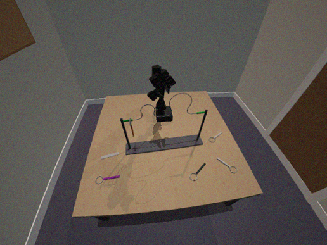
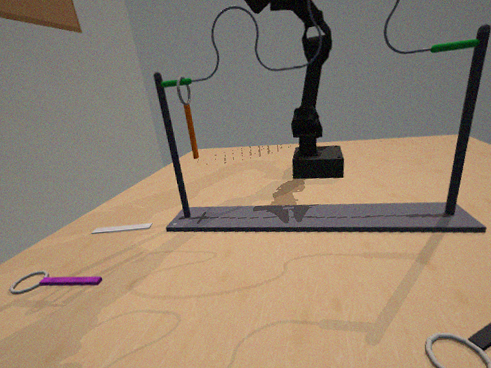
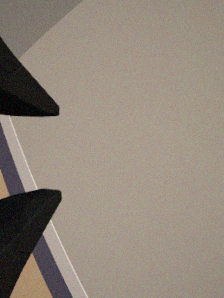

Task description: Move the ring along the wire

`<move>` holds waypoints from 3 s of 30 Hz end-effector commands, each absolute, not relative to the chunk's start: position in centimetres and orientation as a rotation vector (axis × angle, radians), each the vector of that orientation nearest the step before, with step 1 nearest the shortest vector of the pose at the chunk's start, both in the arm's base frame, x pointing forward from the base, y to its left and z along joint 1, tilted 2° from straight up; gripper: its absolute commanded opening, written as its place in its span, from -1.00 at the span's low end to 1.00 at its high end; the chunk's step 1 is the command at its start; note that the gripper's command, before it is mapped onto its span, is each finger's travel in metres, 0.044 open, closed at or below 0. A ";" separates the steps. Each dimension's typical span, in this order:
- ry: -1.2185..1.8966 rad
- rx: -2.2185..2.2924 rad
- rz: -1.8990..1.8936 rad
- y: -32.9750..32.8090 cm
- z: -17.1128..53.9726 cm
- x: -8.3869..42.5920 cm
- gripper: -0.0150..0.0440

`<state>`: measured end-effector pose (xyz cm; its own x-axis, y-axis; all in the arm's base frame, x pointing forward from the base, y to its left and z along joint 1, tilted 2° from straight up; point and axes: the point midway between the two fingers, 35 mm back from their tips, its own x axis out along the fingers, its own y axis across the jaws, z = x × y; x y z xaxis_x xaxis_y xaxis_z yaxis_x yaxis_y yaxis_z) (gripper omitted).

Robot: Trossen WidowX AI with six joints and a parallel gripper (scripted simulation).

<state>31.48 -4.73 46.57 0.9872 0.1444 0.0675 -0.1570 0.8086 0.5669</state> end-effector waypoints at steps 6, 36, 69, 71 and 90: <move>-0.104 0.459 -0.133 -14.5 43.9 31.8 0.05; -0.011 -0.032 -0.323 -34.3 21.4 26.5 0.05; -0.034 -0.009 -0.030 -27.3 12.7 26.3 0.05; -0.034 -0.009 -0.030 -27.3 12.7 26.4 0.05; -0.038 -0.010 -0.030 -27.6 12.9 29.2 0.05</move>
<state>28.64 -27.40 12.71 0.9991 -0.0257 0.0345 0.0259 0.9996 -0.0074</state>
